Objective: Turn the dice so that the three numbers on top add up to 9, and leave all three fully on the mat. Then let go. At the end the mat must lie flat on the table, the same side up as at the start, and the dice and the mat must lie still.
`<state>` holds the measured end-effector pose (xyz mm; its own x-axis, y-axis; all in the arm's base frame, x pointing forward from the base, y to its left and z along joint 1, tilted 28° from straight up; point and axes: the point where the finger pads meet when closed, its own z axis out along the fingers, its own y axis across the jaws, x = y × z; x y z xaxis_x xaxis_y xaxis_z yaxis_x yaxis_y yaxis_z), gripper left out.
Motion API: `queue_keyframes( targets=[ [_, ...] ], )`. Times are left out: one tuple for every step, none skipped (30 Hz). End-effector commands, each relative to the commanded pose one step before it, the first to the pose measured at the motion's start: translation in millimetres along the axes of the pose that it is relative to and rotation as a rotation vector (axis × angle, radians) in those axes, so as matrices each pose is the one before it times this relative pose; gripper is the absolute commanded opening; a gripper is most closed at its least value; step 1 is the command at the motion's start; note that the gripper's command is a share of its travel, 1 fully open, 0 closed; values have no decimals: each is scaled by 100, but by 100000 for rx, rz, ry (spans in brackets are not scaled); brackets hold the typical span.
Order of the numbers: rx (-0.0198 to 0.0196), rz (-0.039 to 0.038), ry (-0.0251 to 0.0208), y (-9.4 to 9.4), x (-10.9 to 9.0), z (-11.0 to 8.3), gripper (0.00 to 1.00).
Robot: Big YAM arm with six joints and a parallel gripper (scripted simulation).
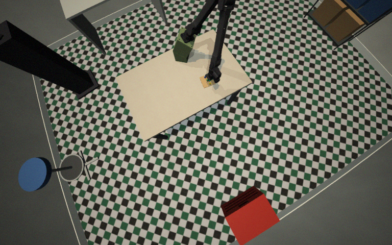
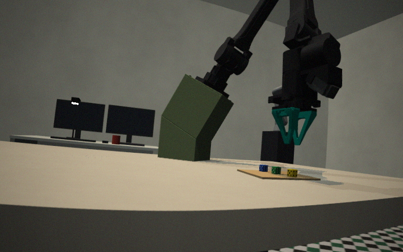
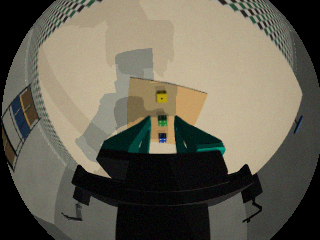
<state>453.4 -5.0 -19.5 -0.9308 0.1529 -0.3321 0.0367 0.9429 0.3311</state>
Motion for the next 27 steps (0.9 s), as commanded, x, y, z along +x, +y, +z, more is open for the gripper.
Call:
queue_keyframes(
  targets=[
    [447,-1877,-2773,-200,-822,-2615,30],
    [18,67,190,-10,119,-296,30],
    [22,-4,-2,-2,0,-266,30],
    [0,0,0,0,0,0,30],
    [0,0,0,0,0,0,30],
    [-921,-2430,891,1163,149,161,30],
    [99,471,144,-205,59,-109,30],
    [233,426,-320,-220,-65,-224,30],
    [204,347,-284,-182,-59,-165,30],
    [48,81,-30,-42,-4,-34,30],
    [14,-158,-457,14,-283,-75,30],
    [14,-222,-595,26,-371,-92,100],
    [19,-317,-846,3,-269,-24,100],
    [6,-95,-252,-1,-63,0,100],
    [0,1,1,0,0,0,100],
    [0,0,1,0,0,0,100],
    [0,0,-1,0,-1,0,100],
    [0,0,0,0,0,0,100],
    [0,0,1,0,0,0,100],
    [0,0,0,0,0,0,100],
    [0,0,0,0,0,0,100],
    [0,0,0,0,0,0,100],
    [0,0,0,0,0,0,100],
    [0,0,0,0,0,0,100],
    [0,0,-1,0,0,0,100],
    [0,0,0,0,0,0,100],
    [0,0,0,0,0,0,100]
  ],
)
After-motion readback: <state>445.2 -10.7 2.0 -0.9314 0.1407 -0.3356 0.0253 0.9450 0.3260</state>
